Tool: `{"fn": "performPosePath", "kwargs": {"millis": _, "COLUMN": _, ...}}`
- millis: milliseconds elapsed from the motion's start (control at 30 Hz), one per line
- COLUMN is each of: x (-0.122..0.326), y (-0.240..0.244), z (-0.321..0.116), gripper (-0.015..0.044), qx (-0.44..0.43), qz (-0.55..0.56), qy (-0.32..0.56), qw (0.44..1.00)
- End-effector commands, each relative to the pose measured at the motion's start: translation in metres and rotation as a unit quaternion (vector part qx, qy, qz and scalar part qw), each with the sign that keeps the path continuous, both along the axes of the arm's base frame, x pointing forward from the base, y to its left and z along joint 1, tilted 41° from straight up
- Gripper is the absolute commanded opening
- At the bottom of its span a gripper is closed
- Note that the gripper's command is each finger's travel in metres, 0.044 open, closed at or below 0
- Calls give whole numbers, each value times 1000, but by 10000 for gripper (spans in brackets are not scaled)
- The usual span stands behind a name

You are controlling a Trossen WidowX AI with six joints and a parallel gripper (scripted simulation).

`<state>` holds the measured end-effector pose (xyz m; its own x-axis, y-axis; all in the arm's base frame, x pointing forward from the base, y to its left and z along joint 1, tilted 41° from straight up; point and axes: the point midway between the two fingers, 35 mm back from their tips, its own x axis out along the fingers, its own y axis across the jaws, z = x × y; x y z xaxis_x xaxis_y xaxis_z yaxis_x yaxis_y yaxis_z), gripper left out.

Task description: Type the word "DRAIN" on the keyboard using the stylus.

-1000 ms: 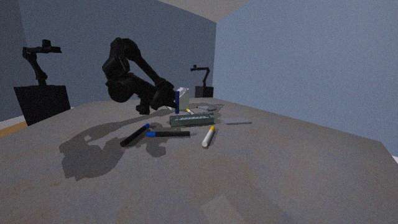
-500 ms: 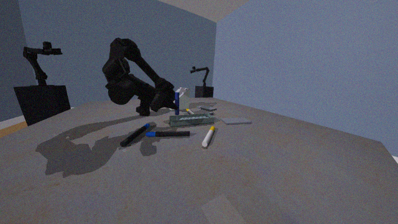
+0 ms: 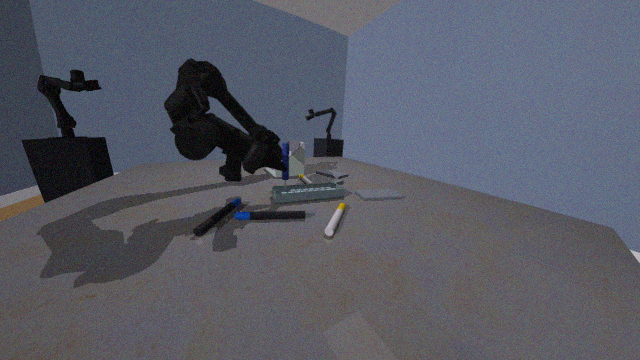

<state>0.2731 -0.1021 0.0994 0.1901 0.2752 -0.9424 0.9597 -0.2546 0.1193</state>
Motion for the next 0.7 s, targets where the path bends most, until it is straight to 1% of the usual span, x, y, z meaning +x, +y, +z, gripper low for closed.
{"fn": "performPosePath", "kwargs": {"millis": 0, "x": 1, "y": 15, "z": 17, "gripper": 81, "qx": 3, "qz": 1, "qy": -4, "qw": 1000}}
{"fn": "performPosePath", "kwargs": {"millis": 567, "x": 1, "y": 15, "z": 16, "gripper": 85, "qx": 2, "qz": 3, "qy": -2, "qw": 1000}}
{"fn": "performPosePath", "kwargs": {"millis": 667, "x": 1, "y": 15, "z": 16, "gripper": 65, "qx": 2, "qz": 3, "qy": -2, "qw": 1000}}
